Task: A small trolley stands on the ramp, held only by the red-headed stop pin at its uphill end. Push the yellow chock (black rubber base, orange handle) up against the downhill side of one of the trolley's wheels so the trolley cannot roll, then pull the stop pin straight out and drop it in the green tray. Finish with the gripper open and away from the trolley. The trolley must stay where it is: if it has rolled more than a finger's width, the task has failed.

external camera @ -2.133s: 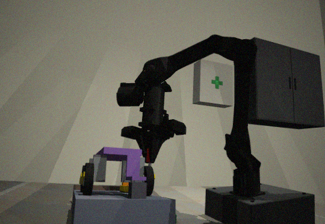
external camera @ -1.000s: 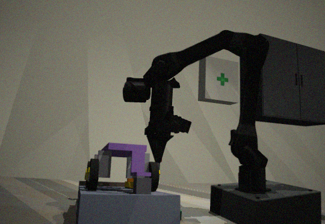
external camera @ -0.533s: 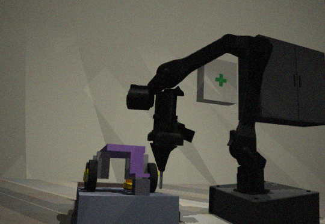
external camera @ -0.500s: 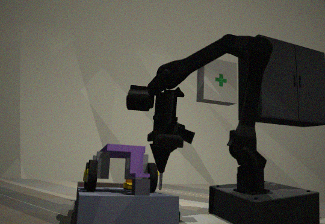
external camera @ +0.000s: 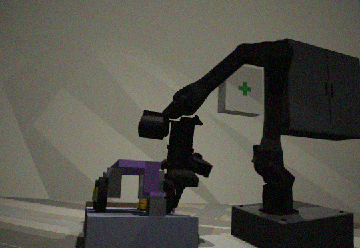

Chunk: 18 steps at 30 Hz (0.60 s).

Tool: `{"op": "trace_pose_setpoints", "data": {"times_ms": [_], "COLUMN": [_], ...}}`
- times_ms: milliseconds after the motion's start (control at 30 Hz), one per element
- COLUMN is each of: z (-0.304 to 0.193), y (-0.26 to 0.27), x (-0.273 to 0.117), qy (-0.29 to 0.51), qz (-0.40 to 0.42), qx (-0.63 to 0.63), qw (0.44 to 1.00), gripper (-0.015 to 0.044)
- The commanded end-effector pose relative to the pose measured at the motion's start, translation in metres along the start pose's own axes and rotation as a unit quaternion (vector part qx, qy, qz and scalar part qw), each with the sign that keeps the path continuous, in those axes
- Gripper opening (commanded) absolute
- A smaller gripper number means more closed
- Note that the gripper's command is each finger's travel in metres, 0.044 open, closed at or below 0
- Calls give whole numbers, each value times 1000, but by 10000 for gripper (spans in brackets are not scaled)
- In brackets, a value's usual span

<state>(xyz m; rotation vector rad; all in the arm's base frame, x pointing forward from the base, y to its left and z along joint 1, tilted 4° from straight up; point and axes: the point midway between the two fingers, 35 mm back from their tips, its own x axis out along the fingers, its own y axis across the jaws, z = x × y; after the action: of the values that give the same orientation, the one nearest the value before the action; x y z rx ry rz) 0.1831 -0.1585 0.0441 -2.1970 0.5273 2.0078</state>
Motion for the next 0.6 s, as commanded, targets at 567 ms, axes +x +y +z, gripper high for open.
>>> {"op": "trace_pose_setpoints", "data": {"times_ms": [567], "z": [3], "y": [-6], "x": [12], "qy": [-9], "qz": [0], "qx": [-2], "qw": [1000], "gripper": [190]}}
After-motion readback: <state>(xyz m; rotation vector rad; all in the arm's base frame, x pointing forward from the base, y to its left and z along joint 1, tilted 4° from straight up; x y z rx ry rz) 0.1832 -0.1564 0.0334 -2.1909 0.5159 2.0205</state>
